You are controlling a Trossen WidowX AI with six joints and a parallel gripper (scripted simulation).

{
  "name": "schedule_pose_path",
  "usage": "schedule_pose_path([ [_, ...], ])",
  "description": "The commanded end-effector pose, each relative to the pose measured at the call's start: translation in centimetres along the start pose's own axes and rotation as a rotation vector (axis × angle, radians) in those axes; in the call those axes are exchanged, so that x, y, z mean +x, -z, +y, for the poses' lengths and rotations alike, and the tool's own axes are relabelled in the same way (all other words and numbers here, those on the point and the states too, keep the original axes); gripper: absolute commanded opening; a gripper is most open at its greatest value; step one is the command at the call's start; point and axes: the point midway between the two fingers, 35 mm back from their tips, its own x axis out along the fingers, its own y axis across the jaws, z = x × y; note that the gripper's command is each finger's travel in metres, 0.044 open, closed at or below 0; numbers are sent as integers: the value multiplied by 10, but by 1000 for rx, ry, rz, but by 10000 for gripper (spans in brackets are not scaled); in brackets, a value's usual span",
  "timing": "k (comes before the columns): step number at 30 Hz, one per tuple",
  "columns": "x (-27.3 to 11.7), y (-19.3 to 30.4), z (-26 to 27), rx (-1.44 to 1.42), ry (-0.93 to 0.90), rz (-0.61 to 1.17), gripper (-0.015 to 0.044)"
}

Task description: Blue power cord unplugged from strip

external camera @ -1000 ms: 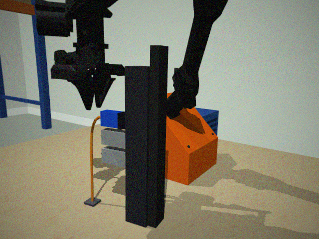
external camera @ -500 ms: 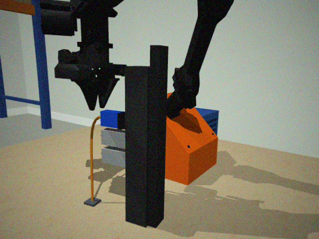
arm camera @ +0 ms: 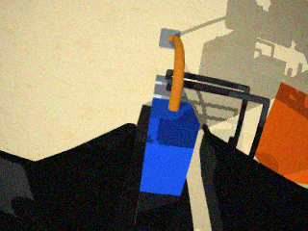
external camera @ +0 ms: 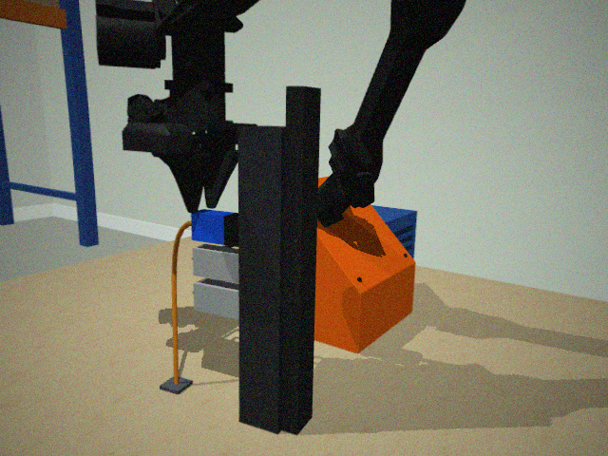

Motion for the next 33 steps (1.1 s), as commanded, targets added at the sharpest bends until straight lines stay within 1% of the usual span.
schedule_pose_path([
  [1, 1, 4, -2, 10, 1, 8, 160],
  [16, 13, 5, -2, 10, 1, 9, 160],
  [20, 11, 4, -1, 3, 4, 4, 55],
  [28, 11, 4, -1, 3, 4, 4, 2],
  [33, 11, 0, -1, 4, 3, 4, 0],
])
